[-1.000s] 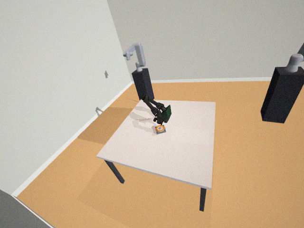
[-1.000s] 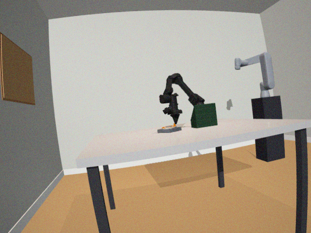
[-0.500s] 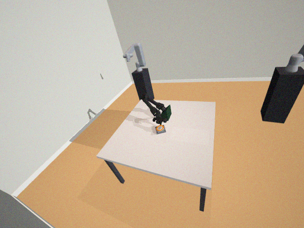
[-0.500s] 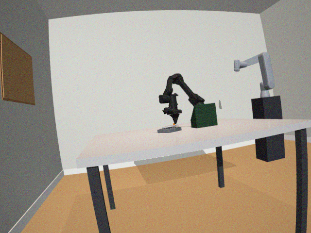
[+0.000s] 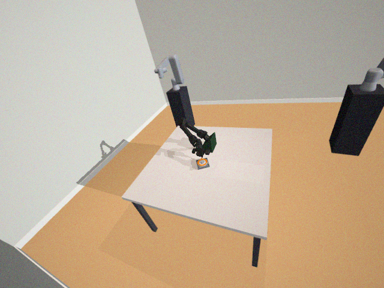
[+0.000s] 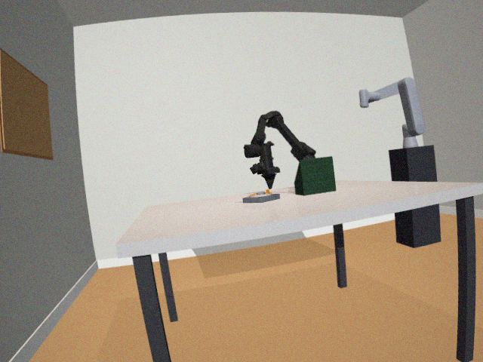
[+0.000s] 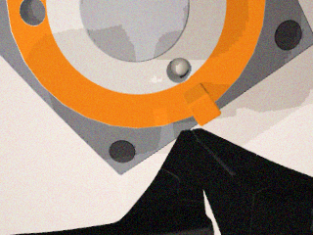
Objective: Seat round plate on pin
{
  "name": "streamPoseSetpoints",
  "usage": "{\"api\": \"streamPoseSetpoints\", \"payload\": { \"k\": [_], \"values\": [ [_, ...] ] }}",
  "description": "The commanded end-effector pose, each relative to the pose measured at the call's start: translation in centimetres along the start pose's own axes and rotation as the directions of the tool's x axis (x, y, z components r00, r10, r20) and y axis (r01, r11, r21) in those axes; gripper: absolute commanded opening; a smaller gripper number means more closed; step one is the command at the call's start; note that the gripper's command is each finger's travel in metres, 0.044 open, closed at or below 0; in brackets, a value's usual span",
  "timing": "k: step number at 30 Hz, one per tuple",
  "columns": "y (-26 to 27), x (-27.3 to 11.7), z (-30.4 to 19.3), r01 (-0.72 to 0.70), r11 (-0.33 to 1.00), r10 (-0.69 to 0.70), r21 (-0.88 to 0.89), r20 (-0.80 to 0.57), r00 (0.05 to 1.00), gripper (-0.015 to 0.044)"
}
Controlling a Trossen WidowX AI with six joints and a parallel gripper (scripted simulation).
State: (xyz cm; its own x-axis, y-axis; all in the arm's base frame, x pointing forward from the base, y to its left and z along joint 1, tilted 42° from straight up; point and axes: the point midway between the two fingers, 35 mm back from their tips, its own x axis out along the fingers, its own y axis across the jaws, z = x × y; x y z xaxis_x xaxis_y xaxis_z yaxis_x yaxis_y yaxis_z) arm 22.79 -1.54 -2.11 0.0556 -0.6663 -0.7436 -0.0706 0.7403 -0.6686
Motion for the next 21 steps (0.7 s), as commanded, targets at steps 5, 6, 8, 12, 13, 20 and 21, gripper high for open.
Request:
{"api": "streamPoseSetpoints", "payload": {
  "k": [5, 6, 8, 12, 13, 20, 21],
  "values": [
    [0.0, -3.4, 0.1, -0.003, 1.0, 0.003, 0.005, 0.011, 1.0, 0.0],
    [0.0, -3.9, 0.0, -0.003, 1.0, 0.003, 0.005, 0.011, 1.0, 0.0],
    [-0.1, -4.6, -0.2, -0.002, 1.0, 0.002, 0.006, 0.011, 1.0, 0.0],
    [-0.1, -3.7, -0.1, 0.005, 1.0, -0.004, -0.001, 0.008, 1.0, 0.0],
    [-0.1, -3.7, -0.1, 0.005, 1.0, -0.004, -0.001, 0.008, 1.0, 0.0],
    [-0.1, -3.7, -0.1, 0.005, 1.0, -0.004, -0.001, 0.008, 1.0, 0.0],
    [-0.1, -3.7, -0.1, 0.005, 1.0, -0.004, -0.001, 0.008, 1.0, 0.0]
  ]
}}
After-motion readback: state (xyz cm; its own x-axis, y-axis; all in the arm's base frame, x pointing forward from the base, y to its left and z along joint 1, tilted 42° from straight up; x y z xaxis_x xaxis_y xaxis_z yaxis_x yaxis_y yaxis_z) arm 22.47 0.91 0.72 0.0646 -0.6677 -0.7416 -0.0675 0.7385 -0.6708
